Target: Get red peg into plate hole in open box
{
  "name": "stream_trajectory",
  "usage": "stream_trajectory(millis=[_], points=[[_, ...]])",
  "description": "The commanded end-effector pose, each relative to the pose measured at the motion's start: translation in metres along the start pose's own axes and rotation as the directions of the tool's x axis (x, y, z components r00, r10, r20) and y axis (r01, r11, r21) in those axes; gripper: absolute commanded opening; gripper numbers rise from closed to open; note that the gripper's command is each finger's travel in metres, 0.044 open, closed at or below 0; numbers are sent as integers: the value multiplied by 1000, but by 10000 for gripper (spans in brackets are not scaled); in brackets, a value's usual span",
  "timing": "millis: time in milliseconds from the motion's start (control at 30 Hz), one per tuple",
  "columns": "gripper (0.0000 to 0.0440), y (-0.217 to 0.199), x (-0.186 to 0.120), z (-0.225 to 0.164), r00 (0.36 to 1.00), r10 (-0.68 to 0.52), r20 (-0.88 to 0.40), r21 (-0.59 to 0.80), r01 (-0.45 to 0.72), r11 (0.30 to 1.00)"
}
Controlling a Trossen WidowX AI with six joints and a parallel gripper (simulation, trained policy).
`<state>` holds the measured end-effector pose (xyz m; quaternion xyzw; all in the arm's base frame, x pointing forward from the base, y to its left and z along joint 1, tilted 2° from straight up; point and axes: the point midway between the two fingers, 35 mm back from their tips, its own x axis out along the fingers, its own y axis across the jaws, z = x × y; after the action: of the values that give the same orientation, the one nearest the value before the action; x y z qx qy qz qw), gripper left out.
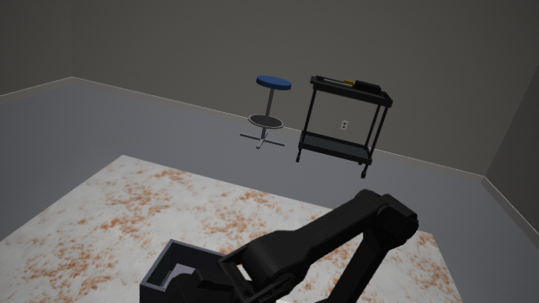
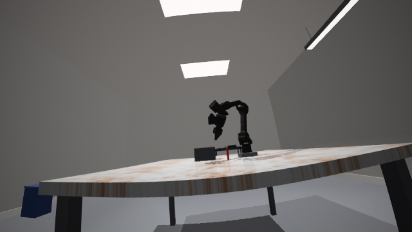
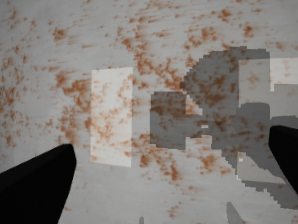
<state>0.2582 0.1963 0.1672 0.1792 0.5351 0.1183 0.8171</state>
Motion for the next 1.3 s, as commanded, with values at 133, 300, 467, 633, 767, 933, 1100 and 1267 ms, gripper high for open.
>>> stream_trajectory(millis=[133, 300, 467, 633, 767, 933, 1100, 1267], points=[[440, -39, -6, -24, 986, -146, -76, 203, 159, 966], [440, -64, -11, -40, 964, -234, -129, 324, 264, 908], [440, -86, -13, -55, 933, -313, -179, 432, 360, 827], [440, -104, -7, -69, 906, -365, -212, 509, 421, 750], [440, -116, 5, -77, 895, -387, -220, 559, 441, 702], [440, -129, 23, -86, 892, -398, -212, 613, 439, 657], [435, -137, 37, -93, 894, -401, -200, 658, 426, 621], [330, -144, 45, -99, 891, -403, -211, 695, 427, 578]])
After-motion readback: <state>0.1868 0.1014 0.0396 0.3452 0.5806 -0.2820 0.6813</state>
